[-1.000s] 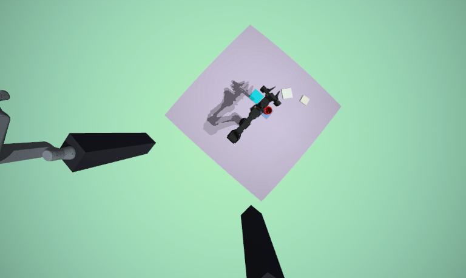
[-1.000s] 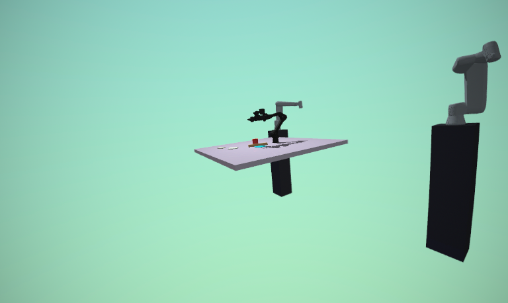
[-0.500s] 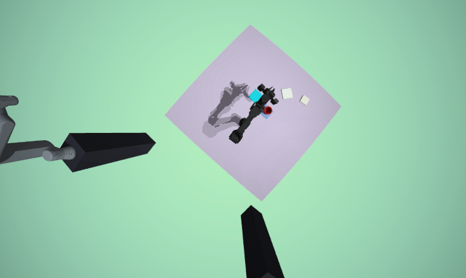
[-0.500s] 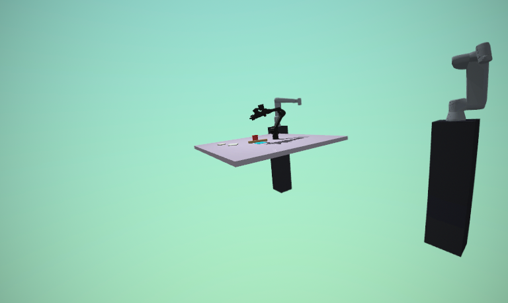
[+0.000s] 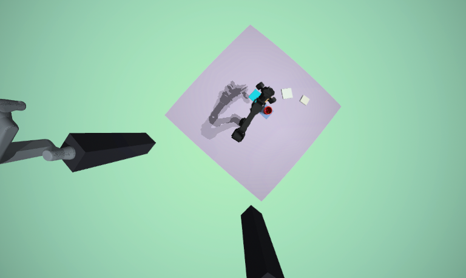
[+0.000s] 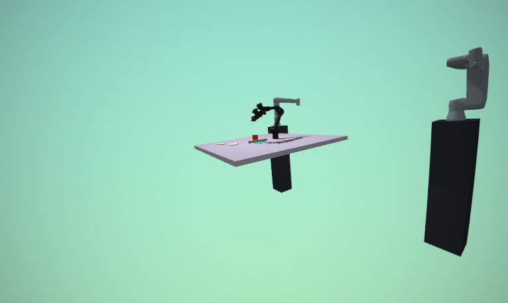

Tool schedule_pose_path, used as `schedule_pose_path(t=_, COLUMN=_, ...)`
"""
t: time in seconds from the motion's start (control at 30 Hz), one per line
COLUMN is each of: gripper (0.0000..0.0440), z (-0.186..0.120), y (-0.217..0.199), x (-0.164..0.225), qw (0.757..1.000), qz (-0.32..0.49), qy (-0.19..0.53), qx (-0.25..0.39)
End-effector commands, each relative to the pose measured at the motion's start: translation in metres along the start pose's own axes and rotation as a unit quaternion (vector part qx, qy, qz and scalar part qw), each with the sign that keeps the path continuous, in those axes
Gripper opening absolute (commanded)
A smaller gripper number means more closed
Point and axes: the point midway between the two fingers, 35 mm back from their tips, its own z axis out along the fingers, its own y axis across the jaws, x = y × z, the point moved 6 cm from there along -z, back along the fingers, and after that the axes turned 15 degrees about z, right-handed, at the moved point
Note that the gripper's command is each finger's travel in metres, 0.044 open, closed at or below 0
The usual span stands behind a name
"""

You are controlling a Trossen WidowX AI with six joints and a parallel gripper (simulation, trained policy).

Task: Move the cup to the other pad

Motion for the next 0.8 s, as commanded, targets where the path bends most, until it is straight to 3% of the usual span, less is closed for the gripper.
schedule_pose_path(t=0.0, gripper=0.0075, z=0.002, y=0.003, x=0.001, qw=1.000, qz=0.009, qy=0.021, qx=0.008)
schedule_pose_path(t=0.77, gripper=0.0098, z=0.009, y=-0.002, x=0.017, qw=0.976, qz=0.014, qy=0.180, qx=0.122)
